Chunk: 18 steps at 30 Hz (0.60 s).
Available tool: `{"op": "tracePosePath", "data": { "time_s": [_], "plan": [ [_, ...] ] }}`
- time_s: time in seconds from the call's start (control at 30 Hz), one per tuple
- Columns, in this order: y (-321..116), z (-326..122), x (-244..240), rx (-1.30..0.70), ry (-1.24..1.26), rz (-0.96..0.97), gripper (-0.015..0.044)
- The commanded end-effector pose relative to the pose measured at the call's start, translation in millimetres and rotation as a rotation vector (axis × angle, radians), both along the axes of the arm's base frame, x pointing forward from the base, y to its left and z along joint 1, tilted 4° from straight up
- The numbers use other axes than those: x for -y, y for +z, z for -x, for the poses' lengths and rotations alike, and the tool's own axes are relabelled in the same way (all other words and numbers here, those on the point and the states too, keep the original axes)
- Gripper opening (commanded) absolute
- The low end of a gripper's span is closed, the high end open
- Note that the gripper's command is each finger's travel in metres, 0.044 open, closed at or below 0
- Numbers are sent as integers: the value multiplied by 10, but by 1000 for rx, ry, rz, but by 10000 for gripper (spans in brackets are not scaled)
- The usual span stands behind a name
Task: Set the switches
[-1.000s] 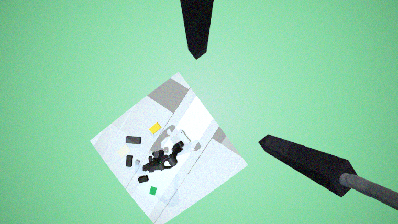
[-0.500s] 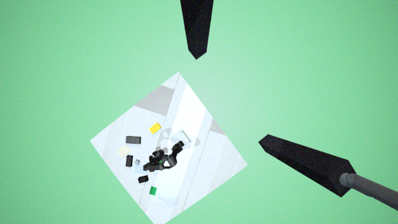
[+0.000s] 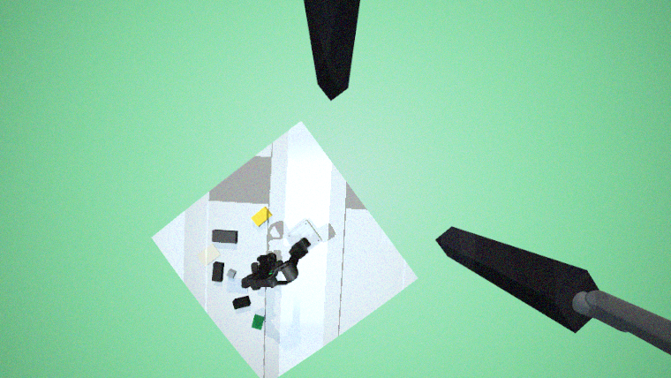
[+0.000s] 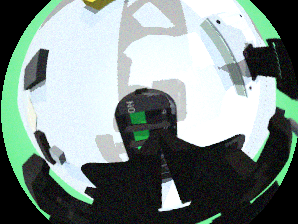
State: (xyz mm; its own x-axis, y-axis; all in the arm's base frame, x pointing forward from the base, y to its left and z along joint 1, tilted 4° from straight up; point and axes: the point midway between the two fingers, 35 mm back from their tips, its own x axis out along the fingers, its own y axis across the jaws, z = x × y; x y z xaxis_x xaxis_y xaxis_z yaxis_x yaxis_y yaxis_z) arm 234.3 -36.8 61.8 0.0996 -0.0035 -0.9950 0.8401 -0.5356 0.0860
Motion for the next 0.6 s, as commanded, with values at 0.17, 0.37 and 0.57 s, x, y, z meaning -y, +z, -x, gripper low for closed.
{"op": "tracePosePath", "data": {
  "time_s": [0.17,0.37,0.57],
  "plan": [
    [418,40,0,0,-3,1,0],
    [443,45,-1,0,-4,1,0],
    [471,-178,-173,4,9,2,0]
  ]
}}
